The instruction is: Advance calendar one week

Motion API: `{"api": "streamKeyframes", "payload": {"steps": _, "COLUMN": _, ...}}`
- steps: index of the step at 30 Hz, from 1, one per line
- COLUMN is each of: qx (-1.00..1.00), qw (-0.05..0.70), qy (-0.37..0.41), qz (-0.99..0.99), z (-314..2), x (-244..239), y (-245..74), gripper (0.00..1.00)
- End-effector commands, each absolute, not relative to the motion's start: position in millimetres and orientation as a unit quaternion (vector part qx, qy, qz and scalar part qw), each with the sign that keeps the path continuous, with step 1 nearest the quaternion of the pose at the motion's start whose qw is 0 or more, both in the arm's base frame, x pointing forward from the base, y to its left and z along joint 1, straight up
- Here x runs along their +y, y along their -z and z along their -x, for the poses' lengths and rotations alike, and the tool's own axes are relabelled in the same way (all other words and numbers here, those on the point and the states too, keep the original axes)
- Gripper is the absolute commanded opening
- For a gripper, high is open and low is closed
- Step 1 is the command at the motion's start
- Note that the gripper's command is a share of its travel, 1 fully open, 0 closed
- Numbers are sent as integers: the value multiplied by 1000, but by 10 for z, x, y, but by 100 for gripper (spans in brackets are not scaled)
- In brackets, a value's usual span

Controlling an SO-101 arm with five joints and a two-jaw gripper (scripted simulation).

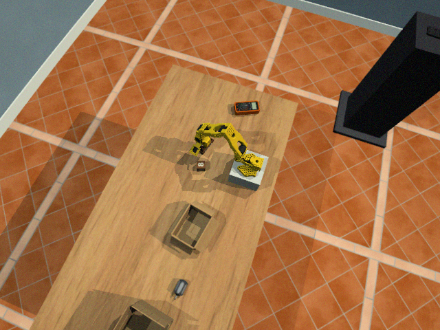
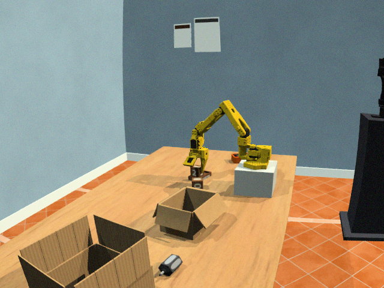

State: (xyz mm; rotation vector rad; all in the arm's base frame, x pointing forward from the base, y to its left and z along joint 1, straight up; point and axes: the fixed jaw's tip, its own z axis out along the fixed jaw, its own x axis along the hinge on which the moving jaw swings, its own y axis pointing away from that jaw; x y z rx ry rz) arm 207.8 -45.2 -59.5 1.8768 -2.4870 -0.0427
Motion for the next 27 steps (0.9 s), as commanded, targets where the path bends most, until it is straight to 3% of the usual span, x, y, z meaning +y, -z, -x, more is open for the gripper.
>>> {"api": "streamKeyframes", "payload": {"steps": 1, "qx": -803, "qw": 3, "qy": 4, "qz": -596, "z": -2135, "x": -477, "y": 534, "gripper": 0}}
{"api": "streamKeyframes", "payload": {"steps": 27, "qx": -803, "qw": 3, "qy": 4, "qz": -596, "z": -2154, "x": -480, "y": 478, "gripper": 0}}
